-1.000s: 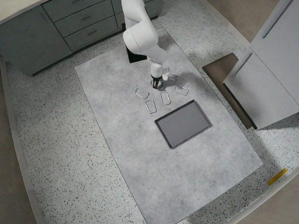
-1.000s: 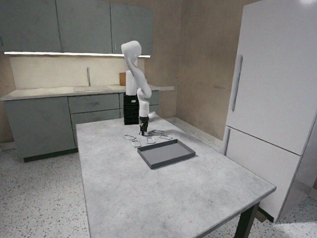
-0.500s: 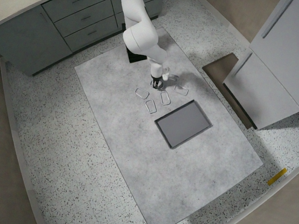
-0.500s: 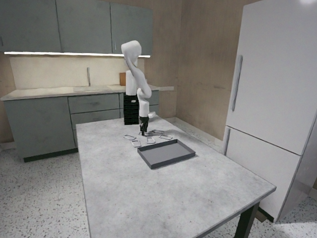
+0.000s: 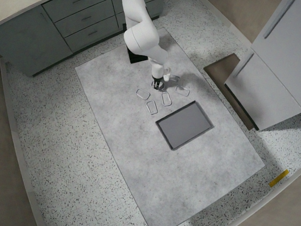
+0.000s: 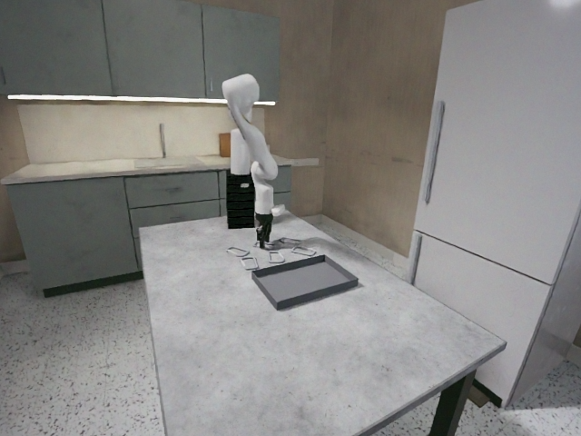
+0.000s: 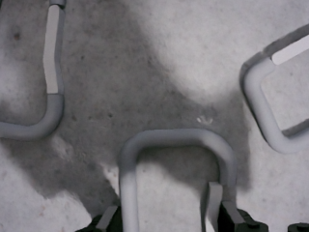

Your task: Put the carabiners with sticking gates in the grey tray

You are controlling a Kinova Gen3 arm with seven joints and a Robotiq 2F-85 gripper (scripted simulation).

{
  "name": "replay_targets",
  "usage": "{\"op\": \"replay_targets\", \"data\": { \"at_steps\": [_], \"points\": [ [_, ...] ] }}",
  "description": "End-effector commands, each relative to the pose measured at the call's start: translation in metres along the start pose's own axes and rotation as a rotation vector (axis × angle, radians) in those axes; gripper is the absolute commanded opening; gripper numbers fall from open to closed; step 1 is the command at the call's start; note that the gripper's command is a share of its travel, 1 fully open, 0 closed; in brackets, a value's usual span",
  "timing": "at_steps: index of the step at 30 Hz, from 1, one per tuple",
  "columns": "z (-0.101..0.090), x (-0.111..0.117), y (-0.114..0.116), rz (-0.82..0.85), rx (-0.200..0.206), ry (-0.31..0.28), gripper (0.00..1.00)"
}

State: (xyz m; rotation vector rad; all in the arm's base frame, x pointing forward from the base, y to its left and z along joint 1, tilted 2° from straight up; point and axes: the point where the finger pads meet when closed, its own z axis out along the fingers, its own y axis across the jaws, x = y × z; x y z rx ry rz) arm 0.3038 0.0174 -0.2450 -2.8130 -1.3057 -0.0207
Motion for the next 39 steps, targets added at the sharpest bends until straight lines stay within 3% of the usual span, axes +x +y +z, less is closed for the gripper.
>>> {"op": "replay_targets", "data": {
  "at_steps": [1, 39],
  "points": [
    [-0.0003, 0.0003, 0.0005, 0.000, -0.001, 0.001, 0.61],
    [-0.0007, 0.0006, 0.0010, 0.000, -0.002, 0.001, 0.59]
  ]
}}
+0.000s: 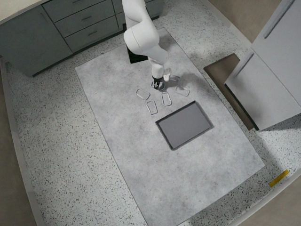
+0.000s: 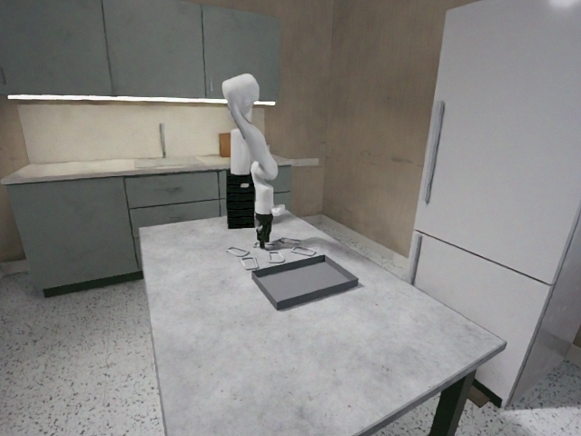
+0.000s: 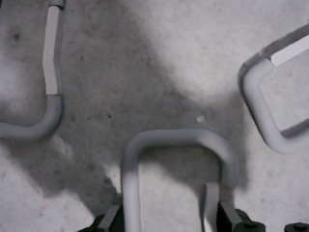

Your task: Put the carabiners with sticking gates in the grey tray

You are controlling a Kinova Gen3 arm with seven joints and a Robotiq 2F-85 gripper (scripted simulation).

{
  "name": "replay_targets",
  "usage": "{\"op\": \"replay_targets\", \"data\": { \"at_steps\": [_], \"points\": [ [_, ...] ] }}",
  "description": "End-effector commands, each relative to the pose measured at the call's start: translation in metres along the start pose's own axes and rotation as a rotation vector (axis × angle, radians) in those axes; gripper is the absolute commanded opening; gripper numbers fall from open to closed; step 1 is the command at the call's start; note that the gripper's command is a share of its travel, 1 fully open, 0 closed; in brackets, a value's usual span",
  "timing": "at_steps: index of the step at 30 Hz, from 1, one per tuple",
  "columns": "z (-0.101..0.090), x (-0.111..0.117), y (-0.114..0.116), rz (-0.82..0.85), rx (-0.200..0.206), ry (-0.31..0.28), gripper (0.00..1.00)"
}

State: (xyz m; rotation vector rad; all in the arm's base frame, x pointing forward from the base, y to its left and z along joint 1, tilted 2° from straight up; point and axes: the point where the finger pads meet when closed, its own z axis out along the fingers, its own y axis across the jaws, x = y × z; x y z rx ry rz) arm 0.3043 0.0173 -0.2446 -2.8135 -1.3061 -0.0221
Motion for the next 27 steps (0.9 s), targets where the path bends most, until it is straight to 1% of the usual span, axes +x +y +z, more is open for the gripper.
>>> {"op": "replay_targets", "data": {
  "at_steps": [1, 2, 3, 27],
  "points": [
    [-0.0003, 0.0003, 0.0005, 0.000, -0.001, 0.001, 0.59],
    [-0.0003, 0.0003, 0.0005, 0.000, -0.001, 0.001, 0.59],
    [-0.0004, 0.0003, 0.0005, 0.000, -0.001, 0.001, 0.57],
    [-0.0006, 0.0004, 0.0007, 0.000, -0.001, 0.001, 0.57]
  ]
}}
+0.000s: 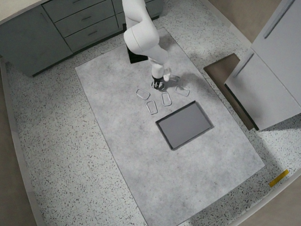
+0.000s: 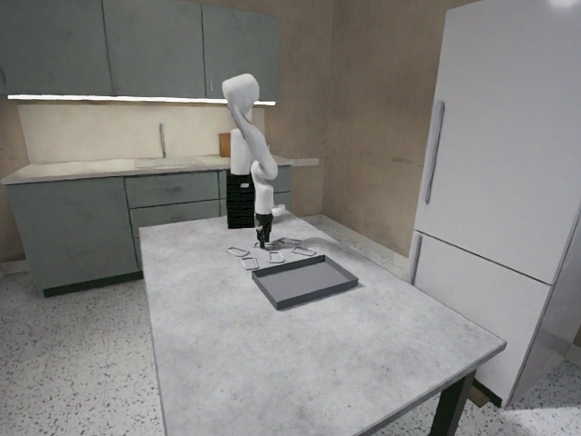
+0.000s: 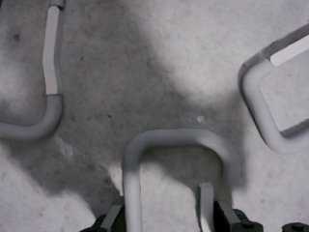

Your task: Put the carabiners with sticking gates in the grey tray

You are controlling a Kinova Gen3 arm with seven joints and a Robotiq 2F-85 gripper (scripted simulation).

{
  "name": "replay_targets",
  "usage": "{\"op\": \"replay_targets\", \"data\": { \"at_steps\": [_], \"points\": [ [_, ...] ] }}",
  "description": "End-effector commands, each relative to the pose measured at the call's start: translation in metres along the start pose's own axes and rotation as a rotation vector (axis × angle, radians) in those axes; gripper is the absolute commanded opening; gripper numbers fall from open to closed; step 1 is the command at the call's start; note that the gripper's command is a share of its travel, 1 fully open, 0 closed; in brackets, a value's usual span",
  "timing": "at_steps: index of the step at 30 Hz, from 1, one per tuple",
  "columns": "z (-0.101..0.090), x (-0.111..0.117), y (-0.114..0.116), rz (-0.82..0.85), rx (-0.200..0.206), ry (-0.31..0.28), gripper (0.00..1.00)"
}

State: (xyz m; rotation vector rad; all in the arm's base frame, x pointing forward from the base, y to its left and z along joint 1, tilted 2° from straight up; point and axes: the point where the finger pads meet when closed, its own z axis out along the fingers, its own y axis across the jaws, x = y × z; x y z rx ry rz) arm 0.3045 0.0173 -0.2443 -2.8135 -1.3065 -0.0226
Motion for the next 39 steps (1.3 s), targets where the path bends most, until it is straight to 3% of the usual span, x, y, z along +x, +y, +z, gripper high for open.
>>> {"op": "replay_targets", "data": {
  "at_steps": [1, 39],
  "points": [
    [-0.0003, 0.0003, 0.0006, 0.000, -0.001, 0.001, 0.57],
    [-0.0006, 0.0002, 0.0005, 0.000, -0.001, 0.000, 0.55]
  ]
}}
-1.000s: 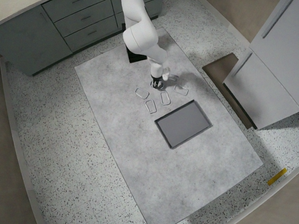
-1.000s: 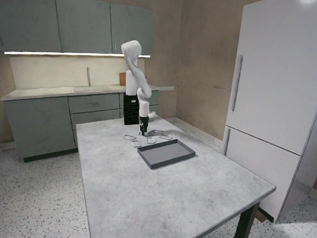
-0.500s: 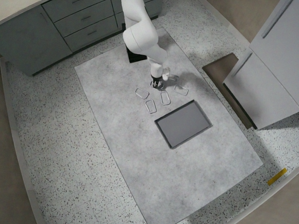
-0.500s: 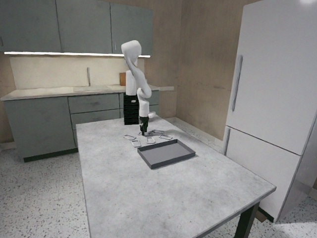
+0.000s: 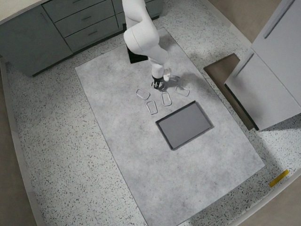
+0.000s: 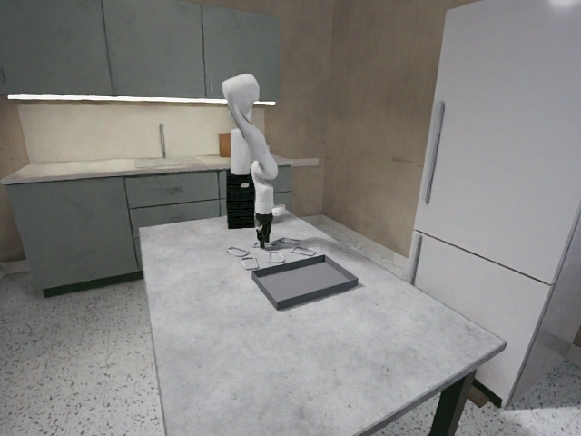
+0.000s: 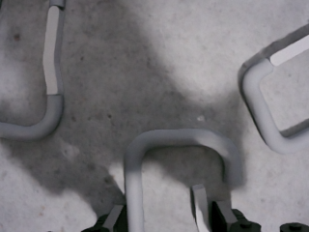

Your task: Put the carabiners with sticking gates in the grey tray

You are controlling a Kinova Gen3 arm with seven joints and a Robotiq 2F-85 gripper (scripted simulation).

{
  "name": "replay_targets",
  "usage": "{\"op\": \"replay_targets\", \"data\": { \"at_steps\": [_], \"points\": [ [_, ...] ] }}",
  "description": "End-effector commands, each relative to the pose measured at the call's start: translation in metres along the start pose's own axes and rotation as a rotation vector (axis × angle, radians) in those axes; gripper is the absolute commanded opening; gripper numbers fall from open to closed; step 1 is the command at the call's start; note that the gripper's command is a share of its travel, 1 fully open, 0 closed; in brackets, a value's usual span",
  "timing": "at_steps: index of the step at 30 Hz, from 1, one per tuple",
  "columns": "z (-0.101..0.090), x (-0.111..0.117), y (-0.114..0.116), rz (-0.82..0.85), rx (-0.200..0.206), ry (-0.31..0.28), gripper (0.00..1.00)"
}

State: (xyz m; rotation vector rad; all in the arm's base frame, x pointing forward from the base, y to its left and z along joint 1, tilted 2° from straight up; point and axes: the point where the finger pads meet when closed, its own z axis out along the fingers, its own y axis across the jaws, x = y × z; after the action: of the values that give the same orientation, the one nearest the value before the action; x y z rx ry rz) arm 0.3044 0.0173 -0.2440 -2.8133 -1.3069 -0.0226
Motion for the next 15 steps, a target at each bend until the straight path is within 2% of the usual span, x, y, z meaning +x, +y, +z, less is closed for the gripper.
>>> {"op": "replay_targets", "data": {
  "at_steps": [1, 4, 5, 15],
  "points": [
    [-0.0003, 0.0003, 0.0006, 0.000, -0.001, 0.001, 0.55],
    [-0.0003, 0.0003, 0.0006, 0.000, -0.001, 0.001, 0.55],
    [-0.0004, 0.0003, 0.0006, 0.000, -0.001, 0.001, 1.00],
    [-0.0004, 0.0003, 0.0006, 0.000, -0.001, 0.001, 1.00]
  ]
}}
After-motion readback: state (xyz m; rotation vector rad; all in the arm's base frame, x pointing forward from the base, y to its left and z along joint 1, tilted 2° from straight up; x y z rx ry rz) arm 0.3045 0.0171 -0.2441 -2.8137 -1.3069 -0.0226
